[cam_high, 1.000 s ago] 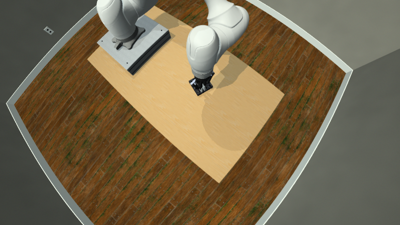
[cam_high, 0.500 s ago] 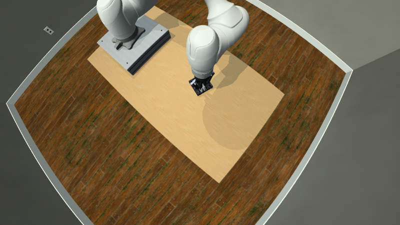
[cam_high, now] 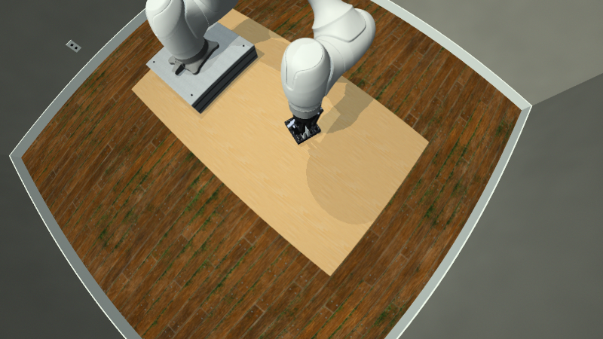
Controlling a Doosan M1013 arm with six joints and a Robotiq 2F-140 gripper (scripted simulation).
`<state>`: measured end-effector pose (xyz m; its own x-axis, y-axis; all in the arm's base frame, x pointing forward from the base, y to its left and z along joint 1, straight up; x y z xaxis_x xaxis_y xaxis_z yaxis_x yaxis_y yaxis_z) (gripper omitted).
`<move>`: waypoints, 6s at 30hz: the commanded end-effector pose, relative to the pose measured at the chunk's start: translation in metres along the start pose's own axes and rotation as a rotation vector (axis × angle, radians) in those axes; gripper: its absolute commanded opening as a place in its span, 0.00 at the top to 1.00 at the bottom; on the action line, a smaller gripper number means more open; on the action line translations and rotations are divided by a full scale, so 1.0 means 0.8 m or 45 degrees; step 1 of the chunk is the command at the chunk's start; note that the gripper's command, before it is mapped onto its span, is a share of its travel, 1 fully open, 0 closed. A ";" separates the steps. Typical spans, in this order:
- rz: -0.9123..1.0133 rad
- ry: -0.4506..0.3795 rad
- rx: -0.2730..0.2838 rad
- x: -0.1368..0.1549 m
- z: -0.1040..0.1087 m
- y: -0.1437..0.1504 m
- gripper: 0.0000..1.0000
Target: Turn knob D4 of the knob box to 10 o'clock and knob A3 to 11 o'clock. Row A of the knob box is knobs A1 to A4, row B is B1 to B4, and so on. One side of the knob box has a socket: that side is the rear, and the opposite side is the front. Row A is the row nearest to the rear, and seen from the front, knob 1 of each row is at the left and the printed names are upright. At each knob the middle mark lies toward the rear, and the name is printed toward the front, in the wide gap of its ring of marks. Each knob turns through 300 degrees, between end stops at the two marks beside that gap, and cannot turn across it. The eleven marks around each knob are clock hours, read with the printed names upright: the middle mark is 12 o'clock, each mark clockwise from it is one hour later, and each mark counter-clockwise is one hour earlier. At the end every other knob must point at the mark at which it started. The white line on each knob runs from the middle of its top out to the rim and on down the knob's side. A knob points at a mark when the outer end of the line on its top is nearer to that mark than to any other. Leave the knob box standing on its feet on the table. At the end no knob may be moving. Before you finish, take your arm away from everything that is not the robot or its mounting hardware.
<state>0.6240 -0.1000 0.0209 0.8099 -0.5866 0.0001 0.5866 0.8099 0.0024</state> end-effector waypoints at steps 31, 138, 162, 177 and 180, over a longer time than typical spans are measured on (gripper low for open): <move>0.432 0.000 0.000 0.000 0.000 0.000 0.95; 1.994 0.000 0.000 0.000 0.000 0.000 0.88; 1.994 0.000 0.000 0.000 0.037 0.000 0.88; 1.994 0.000 0.000 0.000 0.048 0.000 0.88; 1.994 0.000 0.000 0.000 0.048 0.000 0.88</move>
<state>0.6239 -0.1001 0.0589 0.5905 0.8070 0.0024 -0.8071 0.5905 -0.0001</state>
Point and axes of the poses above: the point where the finger pads meet when closed, its own z axis back along the fingers, its own y axis across the jaws, x = y × z, the point moved 4 cm from there along z, back along the fingers, and after that the axes turned 6 degrees about -z, right-handed, at the moved point
